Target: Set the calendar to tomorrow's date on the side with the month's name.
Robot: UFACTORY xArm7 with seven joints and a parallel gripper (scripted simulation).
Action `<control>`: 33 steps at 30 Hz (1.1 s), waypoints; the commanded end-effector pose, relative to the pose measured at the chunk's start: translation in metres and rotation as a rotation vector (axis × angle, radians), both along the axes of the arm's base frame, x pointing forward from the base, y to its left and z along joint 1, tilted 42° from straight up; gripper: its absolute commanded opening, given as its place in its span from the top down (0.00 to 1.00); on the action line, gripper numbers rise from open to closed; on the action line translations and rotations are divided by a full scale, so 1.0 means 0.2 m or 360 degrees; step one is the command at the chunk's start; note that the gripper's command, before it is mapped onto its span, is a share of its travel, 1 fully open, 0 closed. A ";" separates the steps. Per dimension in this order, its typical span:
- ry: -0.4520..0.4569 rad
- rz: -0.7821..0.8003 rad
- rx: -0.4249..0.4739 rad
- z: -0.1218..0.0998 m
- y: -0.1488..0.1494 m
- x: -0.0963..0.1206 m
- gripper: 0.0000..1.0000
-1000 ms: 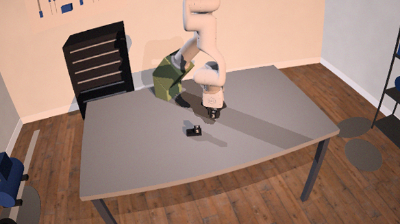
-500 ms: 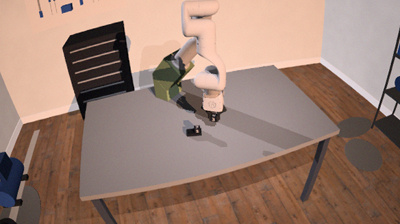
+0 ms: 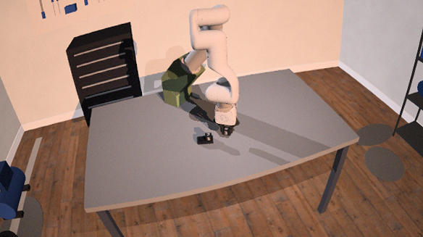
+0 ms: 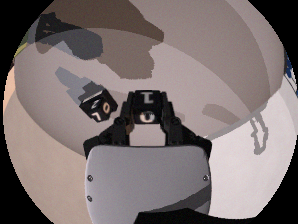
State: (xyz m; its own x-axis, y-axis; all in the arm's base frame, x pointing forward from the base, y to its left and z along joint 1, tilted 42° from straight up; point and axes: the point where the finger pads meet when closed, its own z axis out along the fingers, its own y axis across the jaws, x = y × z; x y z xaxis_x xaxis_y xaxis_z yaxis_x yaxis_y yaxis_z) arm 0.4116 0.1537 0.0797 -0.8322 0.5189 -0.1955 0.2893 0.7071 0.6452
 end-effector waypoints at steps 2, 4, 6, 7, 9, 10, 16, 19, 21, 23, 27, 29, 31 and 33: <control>0.0002 0.0001 0.0002 -0.07 0.05 0.06 0.71; 0.0002 0.0001 0.0002 -0.09 0.06 0.07 0.71; 0.0002 0.0001 0.0002 -0.10 0.06 0.08 0.71; 0.0002 0.0001 0.0002 -0.10 0.06 0.08 0.71; 0.0002 0.0001 0.0002 -0.11 0.07 0.08 0.71; 0.0002 0.0001 0.0002 -0.11 0.07 0.08 0.71; 0.0002 0.0001 0.0001 -0.12 0.07 0.08 0.71; 0.0002 0.0001 0.0001 -0.12 0.07 0.08 0.71; 0.0002 0.0001 0.0001 -0.12 0.07 0.08 0.71; 0.0002 0.0001 0.0001 -0.12 0.07 0.08 0.71; 0.0002 0.0001 0.0001 -0.12 0.07 0.08 0.71; 0.0002 0.0001 0.0001 -0.12 0.07 0.08 0.71; 0.0002 0.0001 0.0001 -0.12 0.07 0.08 0.71; 0.0002 0.0001 0.0001 -0.12 0.07 0.08 0.71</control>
State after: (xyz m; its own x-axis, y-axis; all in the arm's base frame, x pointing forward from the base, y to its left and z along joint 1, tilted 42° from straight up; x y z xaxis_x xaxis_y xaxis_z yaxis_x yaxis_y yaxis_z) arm 0.4281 0.1689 0.0562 -0.8333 0.5179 -0.1932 0.2896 0.7067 0.6455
